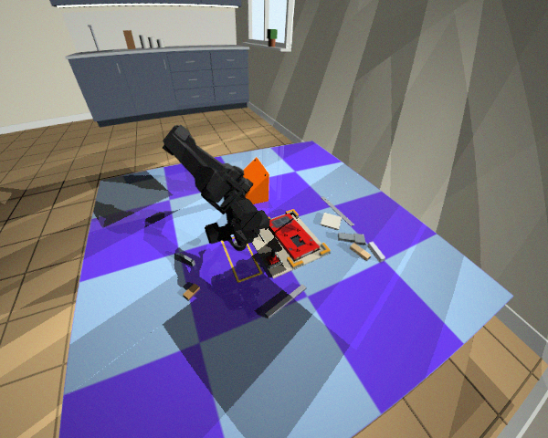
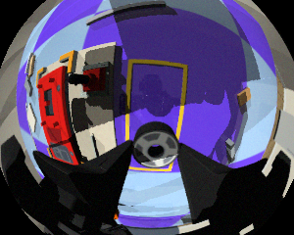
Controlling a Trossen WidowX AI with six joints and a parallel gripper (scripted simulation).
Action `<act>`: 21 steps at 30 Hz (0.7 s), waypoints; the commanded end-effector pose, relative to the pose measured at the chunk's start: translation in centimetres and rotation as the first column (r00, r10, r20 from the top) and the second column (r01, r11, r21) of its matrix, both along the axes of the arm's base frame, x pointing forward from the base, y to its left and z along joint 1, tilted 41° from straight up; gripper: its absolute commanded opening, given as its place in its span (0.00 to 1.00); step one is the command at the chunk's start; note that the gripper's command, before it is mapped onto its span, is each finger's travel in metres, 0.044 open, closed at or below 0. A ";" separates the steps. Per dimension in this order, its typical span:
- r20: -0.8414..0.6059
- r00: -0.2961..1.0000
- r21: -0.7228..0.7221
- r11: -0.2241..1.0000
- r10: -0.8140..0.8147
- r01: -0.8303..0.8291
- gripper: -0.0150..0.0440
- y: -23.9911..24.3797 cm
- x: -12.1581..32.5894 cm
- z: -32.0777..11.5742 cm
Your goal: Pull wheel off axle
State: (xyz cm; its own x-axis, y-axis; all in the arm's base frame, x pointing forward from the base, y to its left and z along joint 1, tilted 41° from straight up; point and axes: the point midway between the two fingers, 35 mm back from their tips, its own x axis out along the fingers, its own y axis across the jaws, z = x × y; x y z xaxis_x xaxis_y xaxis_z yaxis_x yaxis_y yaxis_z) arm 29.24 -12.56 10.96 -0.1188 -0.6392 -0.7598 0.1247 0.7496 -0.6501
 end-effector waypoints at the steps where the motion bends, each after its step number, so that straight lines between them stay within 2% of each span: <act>1: -0.006 1.000 -0.003 1.000 0.003 -0.003 0.25 -1.3 -0.2 -1.5; 12: -0.008 1.000 -0.009 1.000 0.003 -0.003 0.25 -3.9 -1.1 -4.4; 21: -0.006 1.000 -0.004 1.000 -0.006 0.006 0.65 -3.7 -1.2 -4.1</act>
